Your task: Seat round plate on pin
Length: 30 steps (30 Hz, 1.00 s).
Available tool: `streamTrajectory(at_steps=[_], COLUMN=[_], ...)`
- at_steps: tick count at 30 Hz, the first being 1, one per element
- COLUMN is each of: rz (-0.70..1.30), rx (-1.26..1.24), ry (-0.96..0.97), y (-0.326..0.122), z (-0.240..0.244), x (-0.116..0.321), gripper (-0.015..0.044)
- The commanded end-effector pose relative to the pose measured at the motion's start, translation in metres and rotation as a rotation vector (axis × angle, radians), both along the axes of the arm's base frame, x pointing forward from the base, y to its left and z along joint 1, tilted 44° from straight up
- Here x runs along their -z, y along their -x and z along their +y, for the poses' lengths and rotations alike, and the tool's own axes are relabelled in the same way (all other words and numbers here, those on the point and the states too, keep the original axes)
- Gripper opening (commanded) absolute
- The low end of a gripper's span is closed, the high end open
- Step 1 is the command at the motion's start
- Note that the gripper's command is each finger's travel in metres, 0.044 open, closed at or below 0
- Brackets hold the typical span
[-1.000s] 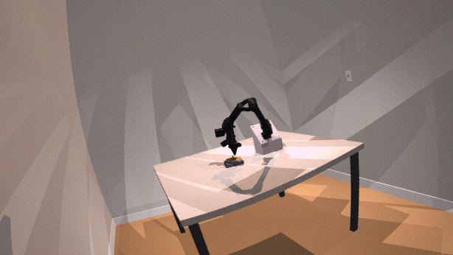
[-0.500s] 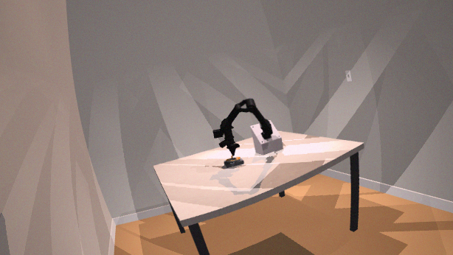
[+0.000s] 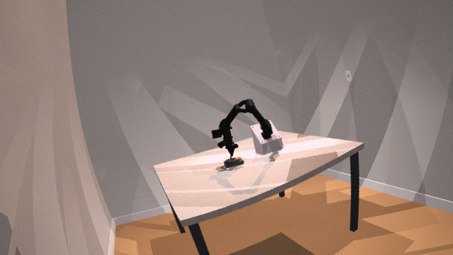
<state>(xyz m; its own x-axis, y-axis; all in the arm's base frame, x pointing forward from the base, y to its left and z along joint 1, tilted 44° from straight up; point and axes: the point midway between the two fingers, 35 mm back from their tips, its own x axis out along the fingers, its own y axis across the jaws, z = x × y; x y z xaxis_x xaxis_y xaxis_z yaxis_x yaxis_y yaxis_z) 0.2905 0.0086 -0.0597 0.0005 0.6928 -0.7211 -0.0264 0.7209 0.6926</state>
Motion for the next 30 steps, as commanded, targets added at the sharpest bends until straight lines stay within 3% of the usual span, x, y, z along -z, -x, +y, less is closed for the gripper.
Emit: streamTrajectory(at_steps=[1,30], rz=[-0.008,-0.008], rx=[0.0,0.0], ry=[-0.001,-0.002], y=[-0.0066,-0.0146], z=[0.0001,0.0], x=[-0.0002,-0.0003], gripper=[0.0,0.0])
